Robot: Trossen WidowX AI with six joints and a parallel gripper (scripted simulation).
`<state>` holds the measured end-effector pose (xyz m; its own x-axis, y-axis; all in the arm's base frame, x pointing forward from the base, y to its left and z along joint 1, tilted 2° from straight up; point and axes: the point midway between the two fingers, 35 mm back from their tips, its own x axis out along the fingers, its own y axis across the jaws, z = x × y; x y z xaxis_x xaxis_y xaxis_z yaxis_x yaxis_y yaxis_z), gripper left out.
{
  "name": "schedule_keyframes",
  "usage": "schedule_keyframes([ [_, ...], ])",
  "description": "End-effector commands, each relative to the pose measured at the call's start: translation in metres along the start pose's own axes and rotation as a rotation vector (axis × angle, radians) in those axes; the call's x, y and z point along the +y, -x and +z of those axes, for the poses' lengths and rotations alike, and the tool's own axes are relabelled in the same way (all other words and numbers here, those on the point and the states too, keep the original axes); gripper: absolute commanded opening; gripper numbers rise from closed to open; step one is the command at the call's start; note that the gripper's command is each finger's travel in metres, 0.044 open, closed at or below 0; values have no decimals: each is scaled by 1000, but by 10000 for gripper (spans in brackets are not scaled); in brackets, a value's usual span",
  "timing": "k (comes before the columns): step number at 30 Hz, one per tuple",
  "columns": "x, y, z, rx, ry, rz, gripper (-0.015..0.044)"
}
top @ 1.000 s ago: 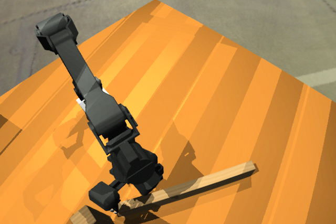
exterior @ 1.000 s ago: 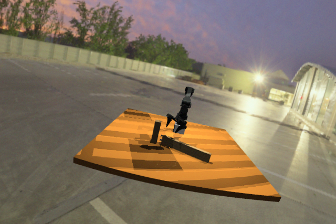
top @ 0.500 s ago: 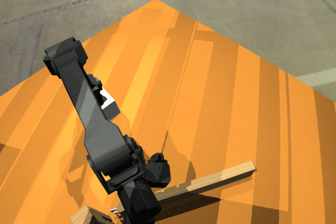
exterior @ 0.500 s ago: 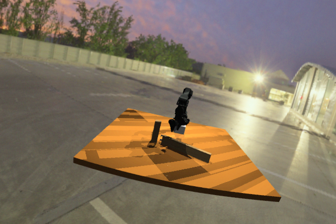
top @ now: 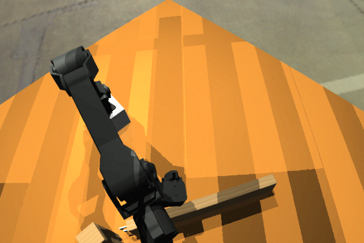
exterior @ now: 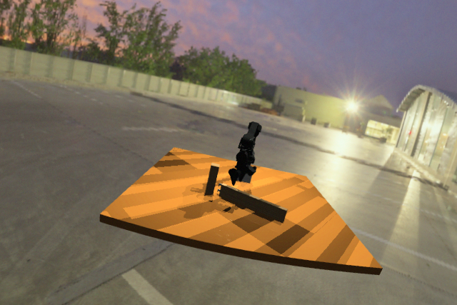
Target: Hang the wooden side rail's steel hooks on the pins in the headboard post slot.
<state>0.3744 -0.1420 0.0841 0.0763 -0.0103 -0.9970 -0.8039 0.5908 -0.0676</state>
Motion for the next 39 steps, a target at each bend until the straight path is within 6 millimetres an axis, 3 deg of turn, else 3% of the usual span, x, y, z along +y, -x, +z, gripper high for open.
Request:
schedule_keyframes([
  [1, 1, -7, 1, -4, 6, 5, 440],
  [4, 1, -20, 1, -4, 6, 5, 440],
  [11, 1, -23, 1, -4, 6, 5, 440],
  [39, 0, -69, 1, -4, 6, 5, 440],
])
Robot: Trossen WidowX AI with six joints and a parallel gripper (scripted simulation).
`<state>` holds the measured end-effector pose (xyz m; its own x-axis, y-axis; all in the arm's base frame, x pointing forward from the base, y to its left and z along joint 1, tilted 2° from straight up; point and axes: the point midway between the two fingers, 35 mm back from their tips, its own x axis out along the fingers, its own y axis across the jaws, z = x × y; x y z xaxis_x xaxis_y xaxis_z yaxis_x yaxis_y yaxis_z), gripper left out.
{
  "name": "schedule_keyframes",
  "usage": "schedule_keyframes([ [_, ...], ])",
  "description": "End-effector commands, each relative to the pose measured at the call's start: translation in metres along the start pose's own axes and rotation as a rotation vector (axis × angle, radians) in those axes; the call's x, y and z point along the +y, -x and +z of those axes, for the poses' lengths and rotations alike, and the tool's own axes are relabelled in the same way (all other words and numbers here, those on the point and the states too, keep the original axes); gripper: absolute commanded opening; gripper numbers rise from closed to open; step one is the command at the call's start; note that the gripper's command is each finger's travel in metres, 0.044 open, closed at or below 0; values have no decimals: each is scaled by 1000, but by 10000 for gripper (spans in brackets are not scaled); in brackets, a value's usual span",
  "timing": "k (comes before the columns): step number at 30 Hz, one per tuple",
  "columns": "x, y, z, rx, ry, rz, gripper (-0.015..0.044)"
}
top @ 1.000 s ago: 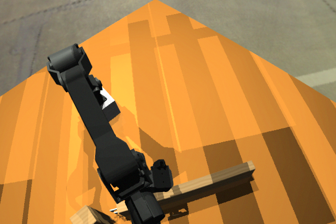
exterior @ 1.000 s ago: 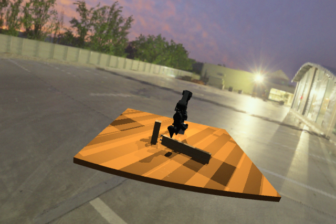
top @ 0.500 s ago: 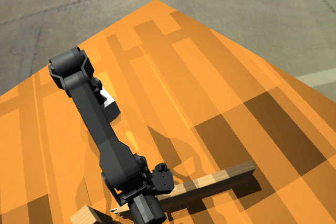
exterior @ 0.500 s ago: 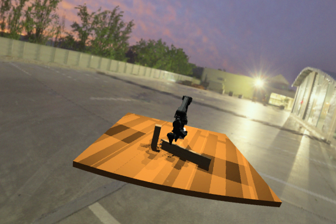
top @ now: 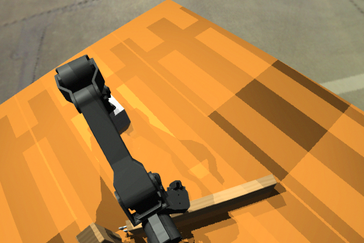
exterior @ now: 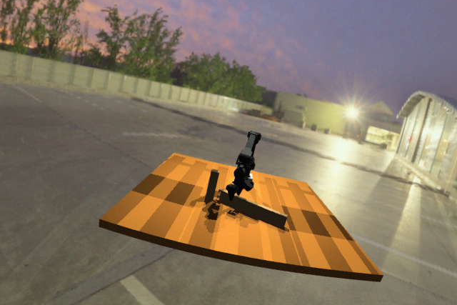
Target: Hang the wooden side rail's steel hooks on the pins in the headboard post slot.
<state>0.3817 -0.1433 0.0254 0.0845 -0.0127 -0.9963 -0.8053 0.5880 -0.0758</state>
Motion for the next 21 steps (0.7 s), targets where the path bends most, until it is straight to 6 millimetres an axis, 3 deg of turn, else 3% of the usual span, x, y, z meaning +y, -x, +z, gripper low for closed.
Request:
schedule_keyframes([
  [1, 3, -11, 0, -1, 2, 13, 440],
  [18, 4, -29, 0, -1, 2, 14, 440],
  [21, 4, -29, 0, -1, 2, 14, 361],
])
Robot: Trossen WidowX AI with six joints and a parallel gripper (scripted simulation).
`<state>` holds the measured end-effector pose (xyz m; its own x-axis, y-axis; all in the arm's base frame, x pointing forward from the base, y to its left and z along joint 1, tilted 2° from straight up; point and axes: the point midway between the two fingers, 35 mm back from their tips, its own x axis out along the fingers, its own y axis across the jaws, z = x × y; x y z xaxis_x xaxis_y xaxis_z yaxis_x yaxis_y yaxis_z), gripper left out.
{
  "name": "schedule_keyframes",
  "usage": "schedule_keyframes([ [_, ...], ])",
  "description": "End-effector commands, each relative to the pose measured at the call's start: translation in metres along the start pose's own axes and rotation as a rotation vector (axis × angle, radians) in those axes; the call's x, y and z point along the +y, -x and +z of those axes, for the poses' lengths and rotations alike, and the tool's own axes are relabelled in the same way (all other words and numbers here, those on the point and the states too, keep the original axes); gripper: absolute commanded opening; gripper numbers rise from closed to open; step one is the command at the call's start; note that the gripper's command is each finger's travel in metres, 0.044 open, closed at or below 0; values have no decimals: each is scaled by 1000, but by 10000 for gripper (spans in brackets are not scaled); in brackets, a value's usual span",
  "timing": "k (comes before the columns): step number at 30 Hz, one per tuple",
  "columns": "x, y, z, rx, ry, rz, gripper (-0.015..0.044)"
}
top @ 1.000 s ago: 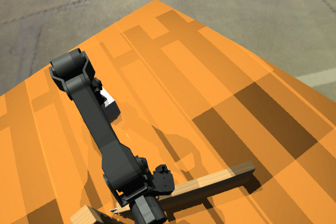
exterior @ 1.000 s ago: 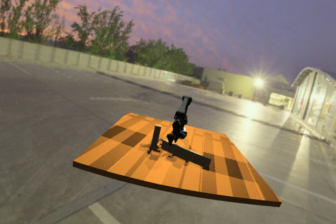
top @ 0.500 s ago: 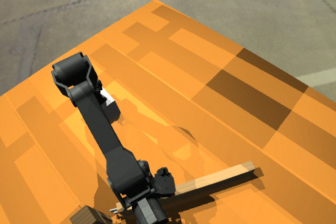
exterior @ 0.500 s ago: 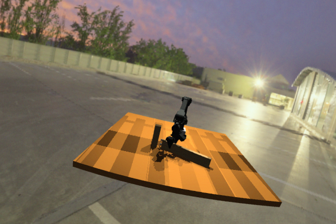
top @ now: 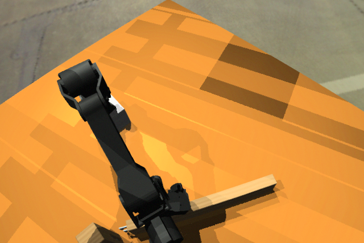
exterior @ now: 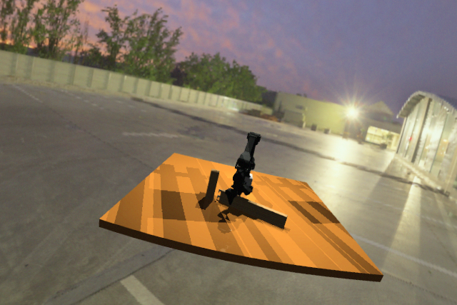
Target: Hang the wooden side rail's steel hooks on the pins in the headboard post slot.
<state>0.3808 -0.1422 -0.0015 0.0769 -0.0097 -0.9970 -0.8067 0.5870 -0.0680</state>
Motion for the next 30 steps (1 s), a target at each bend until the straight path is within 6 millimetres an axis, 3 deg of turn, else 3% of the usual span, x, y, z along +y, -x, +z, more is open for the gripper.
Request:
schedule_keyframes([
  [1, 1, -3, 0, -3, 1, 6, 335],
  [10, 1, -3, 0, -3, 1, 6, 99],
  [15, 1, -3, 0, -3, 1, 6, 65],
  [18, 1, -3, 0, -3, 1, 6, 0],
  [30, 2, -2, 2, -4, 49, 6, 0],
])
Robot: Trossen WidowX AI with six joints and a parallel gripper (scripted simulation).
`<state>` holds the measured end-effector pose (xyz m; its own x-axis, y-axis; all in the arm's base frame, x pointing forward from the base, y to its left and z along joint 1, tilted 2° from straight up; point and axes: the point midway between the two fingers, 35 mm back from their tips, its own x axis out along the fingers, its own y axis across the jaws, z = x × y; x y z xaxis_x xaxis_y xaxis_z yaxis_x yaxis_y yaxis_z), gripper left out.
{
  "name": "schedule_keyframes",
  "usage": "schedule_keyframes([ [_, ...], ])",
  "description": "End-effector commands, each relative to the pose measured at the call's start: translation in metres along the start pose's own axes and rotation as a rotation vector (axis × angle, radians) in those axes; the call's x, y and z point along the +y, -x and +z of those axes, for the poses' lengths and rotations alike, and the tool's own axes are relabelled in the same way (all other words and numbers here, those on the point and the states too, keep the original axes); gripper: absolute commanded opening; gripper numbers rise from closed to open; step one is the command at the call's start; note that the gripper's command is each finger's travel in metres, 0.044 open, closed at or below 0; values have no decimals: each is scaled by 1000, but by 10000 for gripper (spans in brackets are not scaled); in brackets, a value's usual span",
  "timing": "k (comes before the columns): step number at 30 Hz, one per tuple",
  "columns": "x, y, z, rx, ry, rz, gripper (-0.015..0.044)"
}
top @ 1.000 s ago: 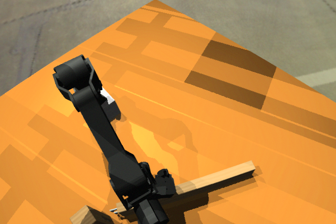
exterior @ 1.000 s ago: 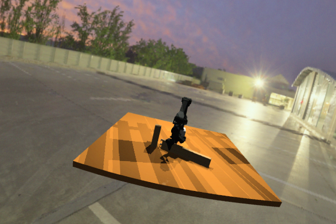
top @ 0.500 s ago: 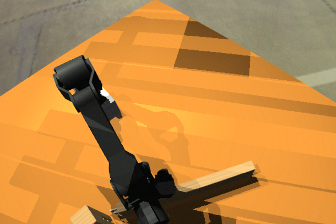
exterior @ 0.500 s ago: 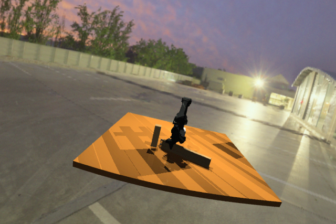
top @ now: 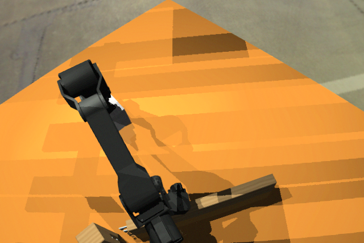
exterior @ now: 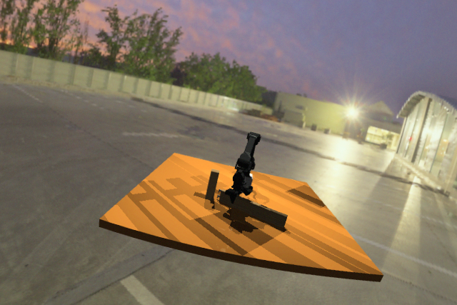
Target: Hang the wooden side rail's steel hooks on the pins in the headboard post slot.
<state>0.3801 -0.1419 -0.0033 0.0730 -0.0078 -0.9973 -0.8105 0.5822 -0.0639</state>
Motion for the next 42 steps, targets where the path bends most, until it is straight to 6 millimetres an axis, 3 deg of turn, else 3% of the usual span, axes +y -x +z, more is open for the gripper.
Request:
schedule_keyframes([
  [1, 1, 0, 2, -4, 52, 1, 0],
  [42, 35, -1, -10, -4, 410, 4, 0],
])
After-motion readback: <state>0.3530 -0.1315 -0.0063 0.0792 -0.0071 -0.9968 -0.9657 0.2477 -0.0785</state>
